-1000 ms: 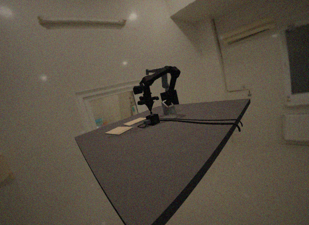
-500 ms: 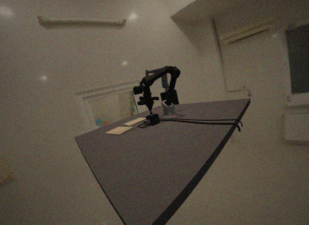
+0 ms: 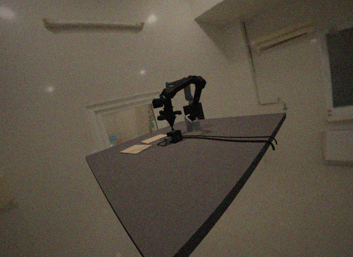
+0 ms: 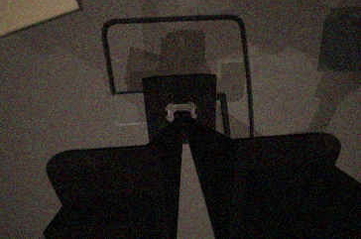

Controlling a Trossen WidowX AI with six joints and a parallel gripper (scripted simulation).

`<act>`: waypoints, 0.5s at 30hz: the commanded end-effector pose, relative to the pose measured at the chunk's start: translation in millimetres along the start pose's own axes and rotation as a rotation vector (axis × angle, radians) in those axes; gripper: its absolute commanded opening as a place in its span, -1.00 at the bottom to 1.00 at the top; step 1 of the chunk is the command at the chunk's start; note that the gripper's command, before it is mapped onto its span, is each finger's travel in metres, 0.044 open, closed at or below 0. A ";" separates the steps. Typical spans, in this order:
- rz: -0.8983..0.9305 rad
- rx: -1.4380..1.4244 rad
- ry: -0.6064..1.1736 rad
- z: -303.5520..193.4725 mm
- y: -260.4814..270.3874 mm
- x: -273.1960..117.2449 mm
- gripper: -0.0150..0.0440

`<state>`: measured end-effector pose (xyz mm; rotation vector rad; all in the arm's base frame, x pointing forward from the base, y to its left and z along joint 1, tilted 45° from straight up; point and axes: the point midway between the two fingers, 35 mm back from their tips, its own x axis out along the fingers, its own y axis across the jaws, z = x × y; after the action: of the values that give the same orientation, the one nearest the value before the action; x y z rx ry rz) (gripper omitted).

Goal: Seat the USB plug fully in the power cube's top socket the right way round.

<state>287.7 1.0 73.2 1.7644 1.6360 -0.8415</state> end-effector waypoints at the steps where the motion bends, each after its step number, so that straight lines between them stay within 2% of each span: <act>1: 0.001 0.003 -0.003 0.3 0.1 0.5 -0.49; 15: 0.001 0.003 -0.003 0.1 0.1 2.2 -0.49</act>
<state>287.7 2.2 71.9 1.7637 1.6356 -0.8421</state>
